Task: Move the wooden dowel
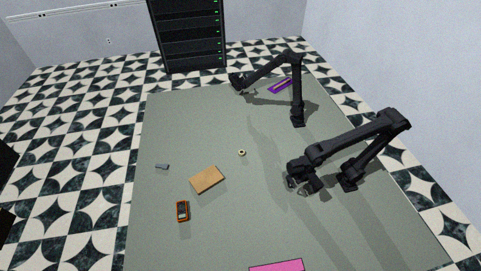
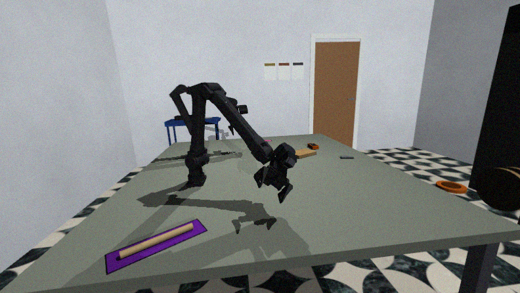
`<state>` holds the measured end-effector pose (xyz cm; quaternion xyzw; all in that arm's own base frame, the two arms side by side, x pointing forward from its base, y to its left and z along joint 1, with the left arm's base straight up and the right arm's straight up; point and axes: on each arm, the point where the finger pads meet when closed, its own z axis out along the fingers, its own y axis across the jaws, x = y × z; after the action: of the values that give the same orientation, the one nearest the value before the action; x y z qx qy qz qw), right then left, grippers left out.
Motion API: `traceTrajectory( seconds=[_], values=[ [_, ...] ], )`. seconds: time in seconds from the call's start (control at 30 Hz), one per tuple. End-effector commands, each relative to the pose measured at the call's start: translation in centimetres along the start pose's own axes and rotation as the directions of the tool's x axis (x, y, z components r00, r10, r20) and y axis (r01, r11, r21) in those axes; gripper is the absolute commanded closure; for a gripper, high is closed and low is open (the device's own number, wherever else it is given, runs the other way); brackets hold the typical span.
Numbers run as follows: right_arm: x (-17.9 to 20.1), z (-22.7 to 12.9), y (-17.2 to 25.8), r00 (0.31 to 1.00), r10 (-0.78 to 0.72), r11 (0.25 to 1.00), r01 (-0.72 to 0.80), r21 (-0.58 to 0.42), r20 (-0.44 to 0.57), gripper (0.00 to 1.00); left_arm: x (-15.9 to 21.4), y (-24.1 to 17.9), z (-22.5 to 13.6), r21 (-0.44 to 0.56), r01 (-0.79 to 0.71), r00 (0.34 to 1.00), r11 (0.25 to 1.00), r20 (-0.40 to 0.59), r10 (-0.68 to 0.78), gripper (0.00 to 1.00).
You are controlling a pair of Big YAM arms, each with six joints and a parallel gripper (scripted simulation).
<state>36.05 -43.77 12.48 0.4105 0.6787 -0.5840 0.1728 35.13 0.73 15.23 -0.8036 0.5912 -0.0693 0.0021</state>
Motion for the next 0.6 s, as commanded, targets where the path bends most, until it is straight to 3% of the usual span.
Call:
traceTrajectory(
  seconds=[0.0, 0.53, 0.57],
  values=[
    [-0.6, -0.1, -0.2, 1.0, 0.015, 1.0, -0.015, 0.002, 0.006, 0.0, 0.1, -0.5, -0.6, 0.019, -0.004, 1.0, 1.0, -0.003, 0.004, 0.0],
    [-0.6, -0.1, -0.2, 1.0, 0.015, 1.0, -0.015, 0.002, 0.006, 0.0, 0.1, -0.5, -0.6, 0.019, -0.004, 1.0, 1.0, -0.003, 0.004, 0.0],
    [-1.5, 0.0, -0.1, 0.999, 0.031, 1.0, -0.031, 0.003, 0.014, 0.0, 0.5, -1.6, -1.7, 0.051, -0.006, 1.0, 0.999, -0.01, 0.007, 0.0]
  ],
)
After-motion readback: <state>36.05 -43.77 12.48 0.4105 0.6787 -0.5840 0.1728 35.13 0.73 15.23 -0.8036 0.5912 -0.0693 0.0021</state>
